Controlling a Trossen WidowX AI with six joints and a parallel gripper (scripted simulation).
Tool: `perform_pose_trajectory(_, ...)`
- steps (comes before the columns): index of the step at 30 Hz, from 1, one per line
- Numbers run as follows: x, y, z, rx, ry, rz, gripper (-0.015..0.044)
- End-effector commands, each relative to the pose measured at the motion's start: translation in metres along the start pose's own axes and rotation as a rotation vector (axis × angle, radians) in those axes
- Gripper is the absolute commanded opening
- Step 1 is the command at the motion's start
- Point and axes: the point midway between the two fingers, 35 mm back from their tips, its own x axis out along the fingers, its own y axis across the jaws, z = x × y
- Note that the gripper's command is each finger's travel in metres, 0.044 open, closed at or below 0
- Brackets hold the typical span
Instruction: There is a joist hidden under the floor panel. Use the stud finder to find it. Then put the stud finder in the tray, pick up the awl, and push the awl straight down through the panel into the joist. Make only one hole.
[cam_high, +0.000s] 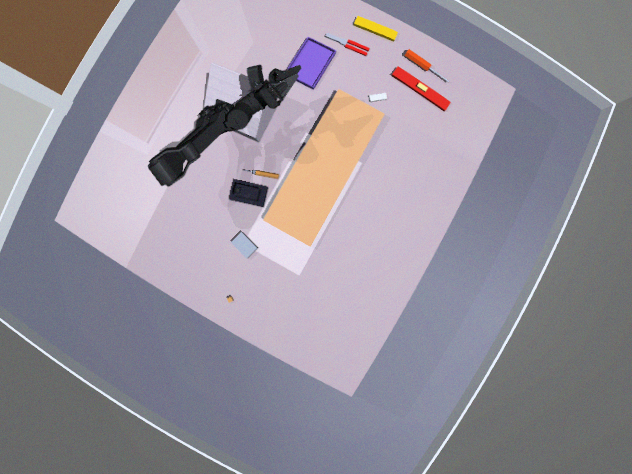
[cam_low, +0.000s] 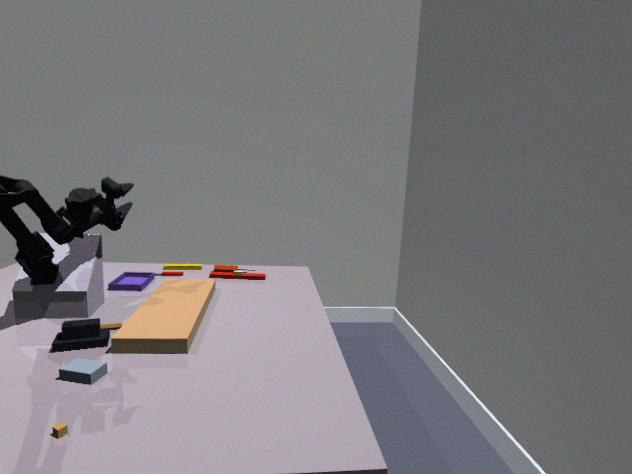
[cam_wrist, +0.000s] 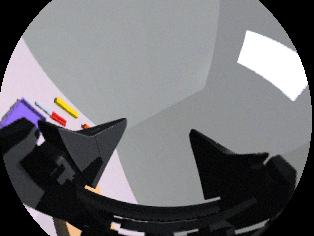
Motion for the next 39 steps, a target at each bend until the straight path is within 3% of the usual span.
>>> perform_pose_trajectory(1, 0.000, 0.000, -0.003, 0.006, 0.010, 0.003, 0.0426)
perform_pose_trajectory(9, -0.019, -0.002, -0.121, 0.261, 0.471, 0.107, 0.0440)
perform_pose_trajectory(14, -0.066, -0.002, -0.187, 0.440, 0.782, 0.148, 0.0440)
perform_pose_trajectory(20, -0.130, -0.002, -0.230, 0.604, 1.076, 0.169, 0.0440)
perform_pose_trajectory(28, -0.233, -0.003, -0.248, 0.815, 1.464, 0.176, 0.0440)
perform_pose_trajectory(36, -0.336, -0.006, -0.218, 1.011, 1.850, 0.166, 0.0440)
perform_pose_trajectory(39, -0.347, -0.006, -0.211, 1.033, 1.895, 0.164, 0.0440)
